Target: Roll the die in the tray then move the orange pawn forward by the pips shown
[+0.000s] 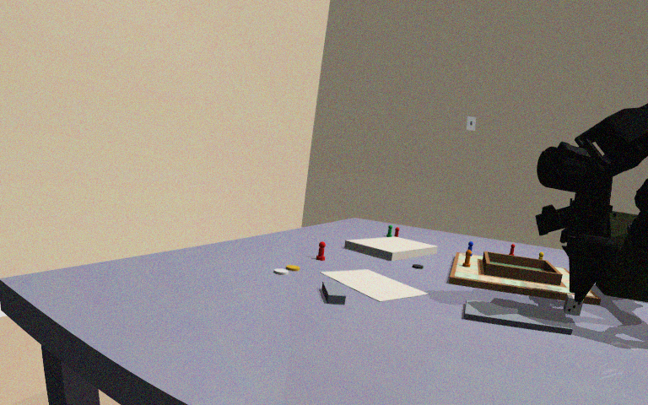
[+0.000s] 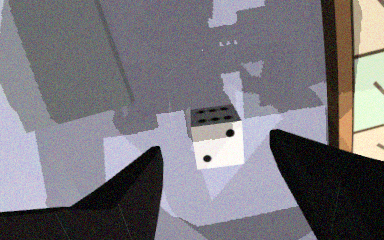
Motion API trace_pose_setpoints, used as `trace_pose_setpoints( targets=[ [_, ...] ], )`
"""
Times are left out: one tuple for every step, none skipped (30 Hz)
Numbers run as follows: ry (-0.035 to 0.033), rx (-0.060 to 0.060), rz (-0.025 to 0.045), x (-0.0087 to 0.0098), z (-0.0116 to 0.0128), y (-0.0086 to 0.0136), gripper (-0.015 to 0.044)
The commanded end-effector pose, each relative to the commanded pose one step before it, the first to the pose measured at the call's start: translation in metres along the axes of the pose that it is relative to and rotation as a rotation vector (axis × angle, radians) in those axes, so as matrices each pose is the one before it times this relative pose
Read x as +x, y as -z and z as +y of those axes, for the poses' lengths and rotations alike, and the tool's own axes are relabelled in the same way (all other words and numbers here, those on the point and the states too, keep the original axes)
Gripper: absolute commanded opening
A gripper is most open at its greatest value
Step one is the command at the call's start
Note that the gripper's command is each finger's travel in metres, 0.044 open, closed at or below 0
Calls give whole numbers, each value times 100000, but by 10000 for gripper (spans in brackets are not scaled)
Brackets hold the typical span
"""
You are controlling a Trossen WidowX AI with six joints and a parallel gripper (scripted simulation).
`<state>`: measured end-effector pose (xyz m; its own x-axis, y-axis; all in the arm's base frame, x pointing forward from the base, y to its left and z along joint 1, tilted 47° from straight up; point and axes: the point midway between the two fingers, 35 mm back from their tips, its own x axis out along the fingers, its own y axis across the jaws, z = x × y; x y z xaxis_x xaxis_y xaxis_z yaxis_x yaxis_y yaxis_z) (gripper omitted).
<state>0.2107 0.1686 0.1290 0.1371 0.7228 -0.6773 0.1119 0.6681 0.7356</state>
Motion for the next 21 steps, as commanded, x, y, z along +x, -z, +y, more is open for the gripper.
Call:
trace_pose_setpoints(
  targets=[
    [479,691,-160,674,-150,1,275],
    [-20,34,-5,158,1,6,275],
    [-22,36,-5,157,2,7,275],
    [-25,44,-6,157,2,8,275],
    [-28,49,-7,156,2,9,275],
    [-31,61,-9,155,2,10,275],
    [-27,52,-8,124,2,9,275],
    [-17,31,-5,75,1,6,275],
    [-6,10,-2,25,0,2,275],
    [0,0,0,0,0,0,249],
    [0,0,0,0,0,0,222],
    [0,0,0,0,0,0,196],
    [0,0,0,0,0,0,170],
    [0,0,0,0,0,0,144],
    [0,0,0,0,0,0,118],
    [0,0,0,0,0,0,111],
    [0,0,0,0,0,0,104],
    [0,0,0,0,0,0,97],
    [0,0,0,0,0,0,91],
    [0,0,0,0,0,0,84],
    [0,0,0,0,0,0,78]
  ],
)
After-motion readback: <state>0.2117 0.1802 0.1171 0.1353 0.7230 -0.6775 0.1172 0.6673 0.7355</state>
